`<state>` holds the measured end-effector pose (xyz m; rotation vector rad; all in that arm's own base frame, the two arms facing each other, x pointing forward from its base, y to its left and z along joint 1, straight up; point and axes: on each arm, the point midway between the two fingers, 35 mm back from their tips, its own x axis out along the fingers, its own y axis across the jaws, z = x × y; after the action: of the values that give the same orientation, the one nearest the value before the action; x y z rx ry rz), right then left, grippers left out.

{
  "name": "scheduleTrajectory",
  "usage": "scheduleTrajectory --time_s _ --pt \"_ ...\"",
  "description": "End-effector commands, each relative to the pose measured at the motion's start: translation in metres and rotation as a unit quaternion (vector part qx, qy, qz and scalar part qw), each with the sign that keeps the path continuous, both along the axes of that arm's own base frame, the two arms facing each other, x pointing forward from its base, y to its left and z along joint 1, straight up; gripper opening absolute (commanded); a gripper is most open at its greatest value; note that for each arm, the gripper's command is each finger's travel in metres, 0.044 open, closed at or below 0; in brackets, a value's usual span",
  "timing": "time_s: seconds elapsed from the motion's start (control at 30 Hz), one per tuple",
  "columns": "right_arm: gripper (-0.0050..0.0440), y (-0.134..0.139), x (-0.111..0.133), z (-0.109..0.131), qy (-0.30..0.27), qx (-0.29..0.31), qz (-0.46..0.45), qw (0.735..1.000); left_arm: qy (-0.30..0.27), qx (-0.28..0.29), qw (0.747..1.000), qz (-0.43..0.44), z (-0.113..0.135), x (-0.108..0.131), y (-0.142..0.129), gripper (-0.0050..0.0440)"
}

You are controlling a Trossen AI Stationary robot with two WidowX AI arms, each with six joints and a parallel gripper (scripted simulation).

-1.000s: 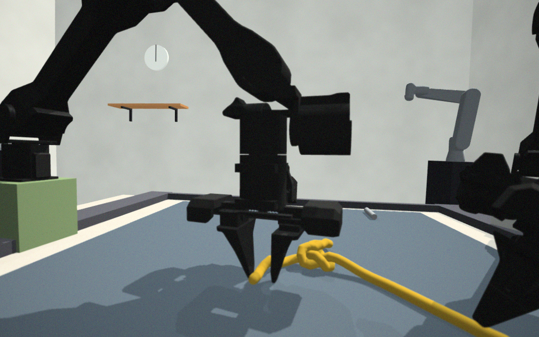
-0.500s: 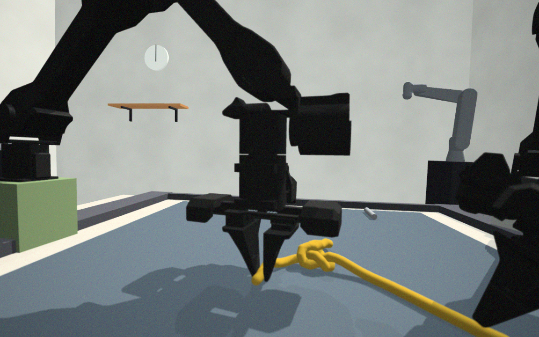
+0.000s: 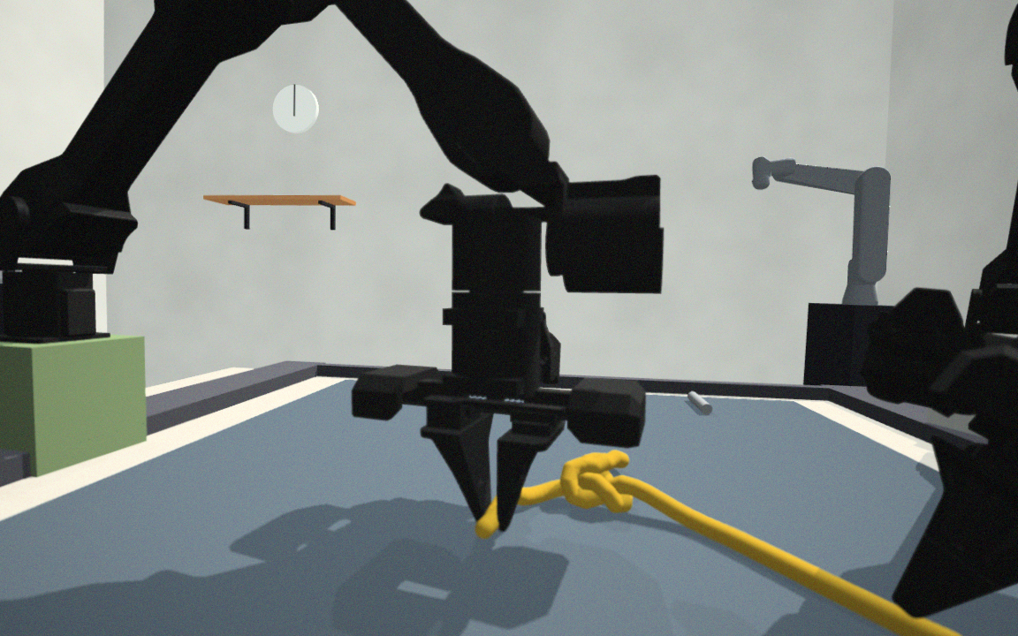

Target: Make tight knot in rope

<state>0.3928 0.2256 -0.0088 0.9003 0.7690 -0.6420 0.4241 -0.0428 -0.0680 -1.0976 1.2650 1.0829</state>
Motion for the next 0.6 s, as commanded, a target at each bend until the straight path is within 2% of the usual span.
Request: scheduleTrajectory --time_s 0.0,0.17,0.57 --pt "0.0045 0.0 -0.001 -0.002 0.005 0.003 0.001 1.0 -0.005 -0.003 1.0 0.001 0.001 0.002 -0.001 0.003" --pt "0.0045 0.0 -0.001 -0.002 0.005 0.003 0.001 1.0 -0.005 -0.003 1.0 0.001 0.004 0.002 -0.001 0.003" --pt "0.0045 0.0 -0.001 -0.002 0.005 0.003 0.001 1.0 -0.005 -0.003 1.0 0.001 0.041 0.001 -0.001 0.003"
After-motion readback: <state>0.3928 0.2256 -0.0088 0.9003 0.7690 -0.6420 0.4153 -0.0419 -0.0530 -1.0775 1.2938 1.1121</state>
